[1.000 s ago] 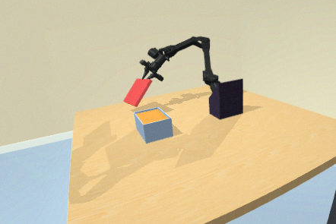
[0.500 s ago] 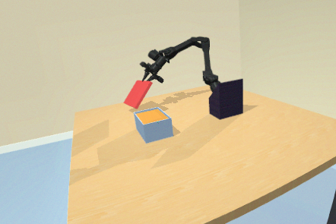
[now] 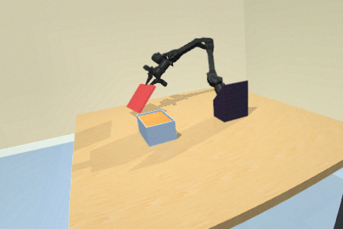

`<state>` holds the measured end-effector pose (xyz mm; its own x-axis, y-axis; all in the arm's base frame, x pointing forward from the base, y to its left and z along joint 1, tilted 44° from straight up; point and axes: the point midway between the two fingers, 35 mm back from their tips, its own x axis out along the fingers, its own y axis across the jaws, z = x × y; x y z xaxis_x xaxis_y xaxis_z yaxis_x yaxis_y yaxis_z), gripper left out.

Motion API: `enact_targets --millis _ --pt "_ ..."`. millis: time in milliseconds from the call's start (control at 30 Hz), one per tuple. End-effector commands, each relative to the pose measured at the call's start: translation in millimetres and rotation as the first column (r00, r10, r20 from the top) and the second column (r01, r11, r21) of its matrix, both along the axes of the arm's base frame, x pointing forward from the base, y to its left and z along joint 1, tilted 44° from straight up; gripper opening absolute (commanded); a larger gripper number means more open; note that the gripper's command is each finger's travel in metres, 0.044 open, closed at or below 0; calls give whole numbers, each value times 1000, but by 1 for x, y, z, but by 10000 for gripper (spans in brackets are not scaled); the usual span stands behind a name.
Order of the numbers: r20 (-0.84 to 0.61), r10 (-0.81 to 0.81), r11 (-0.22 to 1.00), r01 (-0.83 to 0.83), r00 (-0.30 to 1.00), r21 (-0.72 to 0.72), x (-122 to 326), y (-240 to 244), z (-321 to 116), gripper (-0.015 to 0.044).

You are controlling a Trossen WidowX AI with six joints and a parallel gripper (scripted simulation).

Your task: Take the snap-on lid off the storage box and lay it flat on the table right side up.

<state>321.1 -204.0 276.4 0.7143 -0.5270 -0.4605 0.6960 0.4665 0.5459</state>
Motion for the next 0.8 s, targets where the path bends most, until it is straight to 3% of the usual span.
enact_targets --millis 0,767 --pt "3 15 1000 -15 1000 1 2 0 -3 0" --pt "3 15 1000 -15 1000 0 0 -12 -16 0"
